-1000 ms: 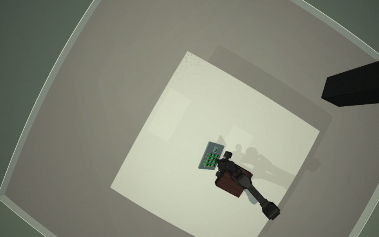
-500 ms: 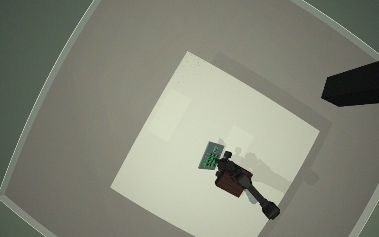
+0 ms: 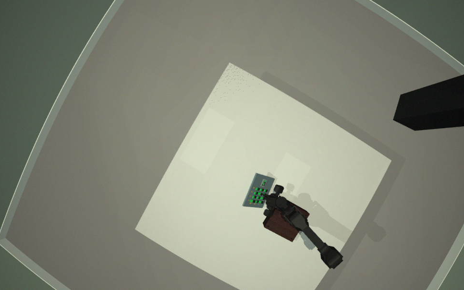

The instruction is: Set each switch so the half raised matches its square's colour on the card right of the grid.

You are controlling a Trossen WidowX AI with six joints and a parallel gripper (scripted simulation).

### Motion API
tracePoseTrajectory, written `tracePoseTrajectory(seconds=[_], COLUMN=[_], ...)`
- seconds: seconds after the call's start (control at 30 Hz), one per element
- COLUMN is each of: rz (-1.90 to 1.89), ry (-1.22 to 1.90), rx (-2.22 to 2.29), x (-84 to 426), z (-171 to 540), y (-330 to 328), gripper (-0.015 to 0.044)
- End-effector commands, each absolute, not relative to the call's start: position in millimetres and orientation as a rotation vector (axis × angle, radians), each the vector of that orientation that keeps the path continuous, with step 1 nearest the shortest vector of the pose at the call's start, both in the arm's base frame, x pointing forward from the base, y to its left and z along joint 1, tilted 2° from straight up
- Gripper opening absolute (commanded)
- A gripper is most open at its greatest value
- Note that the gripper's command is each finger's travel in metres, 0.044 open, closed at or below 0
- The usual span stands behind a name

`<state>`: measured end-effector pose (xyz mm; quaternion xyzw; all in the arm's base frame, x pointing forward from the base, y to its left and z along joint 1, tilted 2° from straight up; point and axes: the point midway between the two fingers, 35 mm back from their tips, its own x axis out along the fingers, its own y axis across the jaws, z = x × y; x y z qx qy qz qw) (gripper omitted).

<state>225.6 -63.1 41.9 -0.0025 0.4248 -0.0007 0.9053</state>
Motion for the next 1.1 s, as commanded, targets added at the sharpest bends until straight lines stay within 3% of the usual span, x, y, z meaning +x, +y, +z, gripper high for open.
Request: tracePoseTrajectory(seconds=[0.0,0.27,0.53,1.07], rz=[-0.007,-0.002,-0.007,-0.006], ry=[0.884,0.878,0.862,0.86], rx=[0.002,-0.004,0.001,0.003], x=[224.8,222.6,181.1,200.2], z=[39.5,45.6,88.0,113.5], y=[-63.1,-64.2,-62.9,-50.1], gripper=[0.0,0.0,0.0,0.0])
